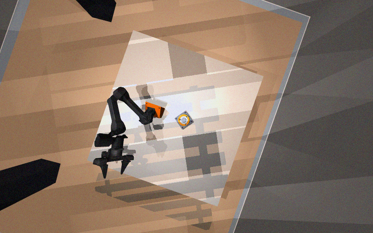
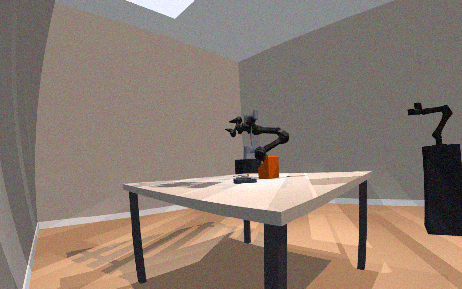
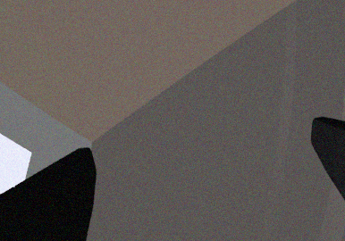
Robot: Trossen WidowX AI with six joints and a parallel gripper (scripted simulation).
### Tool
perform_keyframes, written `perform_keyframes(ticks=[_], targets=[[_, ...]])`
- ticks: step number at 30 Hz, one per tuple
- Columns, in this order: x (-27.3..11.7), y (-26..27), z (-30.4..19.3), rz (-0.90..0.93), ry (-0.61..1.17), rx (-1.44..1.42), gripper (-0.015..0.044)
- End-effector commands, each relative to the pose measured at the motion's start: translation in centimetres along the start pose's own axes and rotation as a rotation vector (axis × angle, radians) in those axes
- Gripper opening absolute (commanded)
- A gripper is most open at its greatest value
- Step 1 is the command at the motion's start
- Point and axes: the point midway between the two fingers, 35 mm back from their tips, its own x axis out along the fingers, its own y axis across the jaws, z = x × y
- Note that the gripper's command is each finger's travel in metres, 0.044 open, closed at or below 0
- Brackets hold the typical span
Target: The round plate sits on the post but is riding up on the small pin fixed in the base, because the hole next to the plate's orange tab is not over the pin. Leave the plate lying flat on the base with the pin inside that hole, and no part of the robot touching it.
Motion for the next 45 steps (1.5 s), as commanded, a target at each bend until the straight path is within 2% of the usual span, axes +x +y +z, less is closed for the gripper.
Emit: perform_keyframes(ticks=[1,8,10,15,19,24,26,31,32,34,37,40,42,45], targets=[[0.2,-0.4,-0.1,-0.014,0.004,-0.007,0.0374],[3.0,-13.1,-2.8,-0.465,0.134,-0.174,0.0190],[3.0,-14.5,-3.4,-0.512,0.159,-0.179,0.0138],[1.0,-23.5,-7.2,-0.833,0.355,-0.355,0.0006],[-1.1,-27.3,-9.1,-0.972,0.481,-0.464,0.0000],[-7.4,-33.6,-12.8,-1.210,0.807,-0.738,0.0000],[-8.3,-34.2,-13.1,-1.234,0.853,-0.776,0.0000],[-15.3,-37.5,-15.1,-1.356,1.225,-1.079,0.0000],[-16.8,-37.9,-15.3,-1.369,1.308,-1.147,0.0000],[-17.7,-38.1,-15.4,-1.374,1.359,-1.189,0.0000],[-21.4,-38.8,-15.5,-1.376,1.590,-1.381,0.0000],[-25.1,-39.1,-15.2,-1.334,1.847,-1.599,0.0000],[-25.9,-39.1,-15.1,-1.320,1.898,-1.642,0.0000],[-28.9,-38.8,-14.5,-1.236,2.122,-1.840,0.0000]])
